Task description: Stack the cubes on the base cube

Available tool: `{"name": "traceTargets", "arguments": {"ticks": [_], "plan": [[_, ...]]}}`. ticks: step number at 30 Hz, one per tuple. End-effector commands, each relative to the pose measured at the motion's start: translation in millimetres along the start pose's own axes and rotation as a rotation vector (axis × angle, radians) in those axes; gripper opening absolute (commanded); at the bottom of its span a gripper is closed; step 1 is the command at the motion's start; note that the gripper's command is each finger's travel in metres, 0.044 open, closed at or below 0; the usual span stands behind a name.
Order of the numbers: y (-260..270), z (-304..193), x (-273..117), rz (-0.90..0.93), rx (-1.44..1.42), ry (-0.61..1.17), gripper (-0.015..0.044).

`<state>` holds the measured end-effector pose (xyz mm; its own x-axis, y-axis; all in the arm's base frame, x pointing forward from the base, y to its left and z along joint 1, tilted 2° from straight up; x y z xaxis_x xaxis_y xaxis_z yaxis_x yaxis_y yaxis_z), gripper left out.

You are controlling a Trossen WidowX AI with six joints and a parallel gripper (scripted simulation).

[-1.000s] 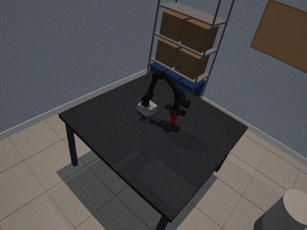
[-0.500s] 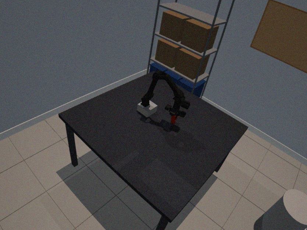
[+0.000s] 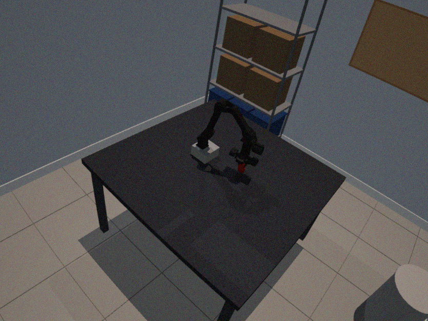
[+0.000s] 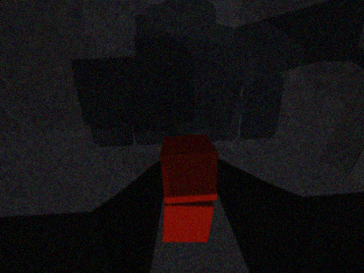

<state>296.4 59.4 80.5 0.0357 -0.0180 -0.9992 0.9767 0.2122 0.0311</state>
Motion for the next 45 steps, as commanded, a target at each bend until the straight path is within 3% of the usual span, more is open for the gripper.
{"name": "traceTargets", "arguments": {"ticks": [1, 14, 18, 45], "plan": [[0.3, 0.4, 1.6, 0.001, -0.006, -0.004, 0.0105], [0.3, 0.4, 2.0, 0.001, -0.006, -0.004, 0.0105], [0.3, 0.4, 2.0, 0.001, -0.006, -0.004, 0.0205], [0.1, -0.1, -31.7, 0.000, -0.003, 0.000, 0.0205]]}}
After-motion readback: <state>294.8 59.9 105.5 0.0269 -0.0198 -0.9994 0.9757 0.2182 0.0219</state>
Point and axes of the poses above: the point midway between the two fingers, 35 mm back from their tips, its own x axis out along the fingers, its own y axis across the jaws, z = x × y, the point moved 6 cm from there along -x, back along the fingers, and after that the axes turned 1 degree about -x, right-handed, at the moved point
